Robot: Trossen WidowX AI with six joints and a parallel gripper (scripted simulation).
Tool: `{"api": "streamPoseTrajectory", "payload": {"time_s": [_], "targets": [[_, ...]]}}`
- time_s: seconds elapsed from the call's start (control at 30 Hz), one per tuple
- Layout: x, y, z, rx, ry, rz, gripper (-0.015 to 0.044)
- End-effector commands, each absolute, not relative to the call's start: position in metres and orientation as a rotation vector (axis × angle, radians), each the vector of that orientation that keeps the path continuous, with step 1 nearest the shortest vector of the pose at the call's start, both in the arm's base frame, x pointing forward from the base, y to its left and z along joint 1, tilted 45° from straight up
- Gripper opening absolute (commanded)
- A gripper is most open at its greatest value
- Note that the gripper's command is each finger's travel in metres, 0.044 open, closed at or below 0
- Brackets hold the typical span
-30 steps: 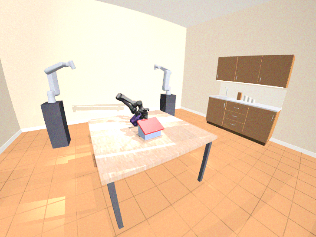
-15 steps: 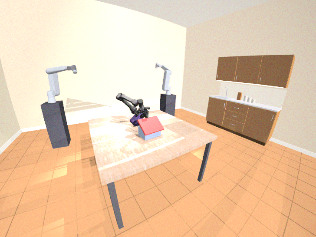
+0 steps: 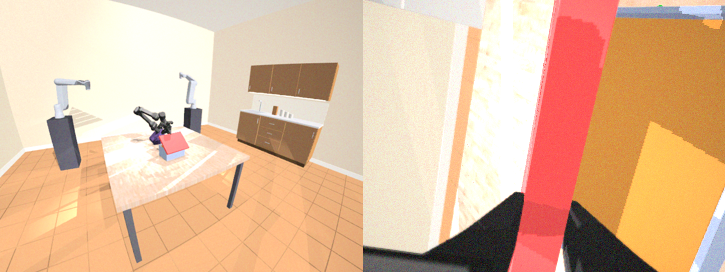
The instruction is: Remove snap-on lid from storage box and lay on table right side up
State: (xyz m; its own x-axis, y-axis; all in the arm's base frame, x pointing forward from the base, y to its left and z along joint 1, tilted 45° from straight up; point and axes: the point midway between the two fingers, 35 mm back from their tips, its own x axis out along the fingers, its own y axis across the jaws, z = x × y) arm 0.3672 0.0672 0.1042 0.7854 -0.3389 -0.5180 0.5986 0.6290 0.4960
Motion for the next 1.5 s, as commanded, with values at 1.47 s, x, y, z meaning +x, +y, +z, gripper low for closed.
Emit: {"api": "streamPoseTrajectory", "payload": {"time_s": [1.47], "targets": [[0.366,0.066,0.152,0.714,0.393,-0.545,0.0000]]}}
